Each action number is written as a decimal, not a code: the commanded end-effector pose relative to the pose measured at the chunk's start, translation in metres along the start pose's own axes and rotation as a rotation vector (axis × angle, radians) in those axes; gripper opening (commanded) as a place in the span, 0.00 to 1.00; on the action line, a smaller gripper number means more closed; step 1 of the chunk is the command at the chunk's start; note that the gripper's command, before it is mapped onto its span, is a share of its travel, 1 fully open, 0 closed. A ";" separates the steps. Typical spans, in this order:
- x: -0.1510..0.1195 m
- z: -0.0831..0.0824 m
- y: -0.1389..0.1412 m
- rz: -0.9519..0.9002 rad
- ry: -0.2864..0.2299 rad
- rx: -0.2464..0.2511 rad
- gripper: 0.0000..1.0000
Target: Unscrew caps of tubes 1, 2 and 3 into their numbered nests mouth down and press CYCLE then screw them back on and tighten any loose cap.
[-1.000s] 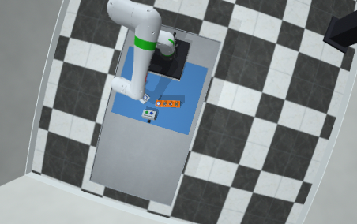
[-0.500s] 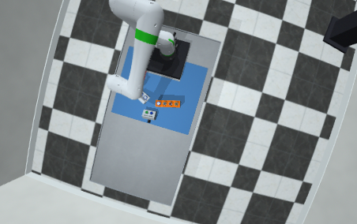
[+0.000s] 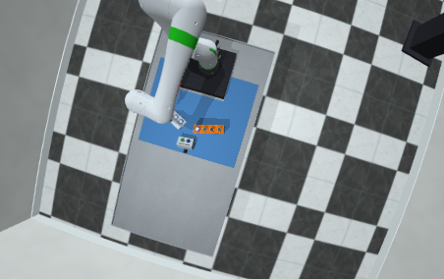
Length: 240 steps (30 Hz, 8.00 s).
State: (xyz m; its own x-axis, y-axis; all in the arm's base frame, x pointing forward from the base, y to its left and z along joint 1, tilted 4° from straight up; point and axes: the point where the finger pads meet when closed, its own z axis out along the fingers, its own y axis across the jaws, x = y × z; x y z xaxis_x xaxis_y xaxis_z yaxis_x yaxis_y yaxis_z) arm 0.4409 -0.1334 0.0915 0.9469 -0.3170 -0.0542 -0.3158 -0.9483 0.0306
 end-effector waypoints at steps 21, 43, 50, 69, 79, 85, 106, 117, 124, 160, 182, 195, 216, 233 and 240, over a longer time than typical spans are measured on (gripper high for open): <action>0.017 0.000 -0.071 0.750 0.000 0.000 0.00; 0.049 0.029 -0.206 1.010 0.000 0.000 0.00; 0.059 0.037 -0.246 1.010 0.000 0.000 0.00; 0.060 0.057 -0.253 1.010 0.000 0.000 0.00; 0.060 0.059 -0.253 1.010 0.000 0.000 0.00; 0.060 0.063 -0.253 1.010 0.000 0.000 0.00; 0.060 0.070 -0.253 1.010 0.000 0.000 0.00; 0.060 0.064 -0.253 1.010 0.000 0.000 0.00; 0.060 0.043 -0.253 1.010 0.000 0.000 0.00; 0.060 0.041 -0.128 0.000 0.000 0.000 1.00; 0.060 0.043 -0.026 0.000 0.000 0.000 1.00; 0.060 0.043 -0.026 0.000 0.000 0.000 1.00; 0.060 0.043 -0.026 0.000 0.000 0.000 1.00; 0.060 0.043 -0.026 0.000 0.000 0.000 1.00; 0.060 0.043 -0.026 0.000 0.000 0.000 1.00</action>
State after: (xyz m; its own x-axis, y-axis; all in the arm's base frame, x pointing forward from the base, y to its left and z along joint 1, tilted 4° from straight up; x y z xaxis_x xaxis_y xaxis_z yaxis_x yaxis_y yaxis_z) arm 0.5030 -0.1281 0.0440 0.9468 -0.3170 -0.0547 -0.3158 -0.9483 0.0306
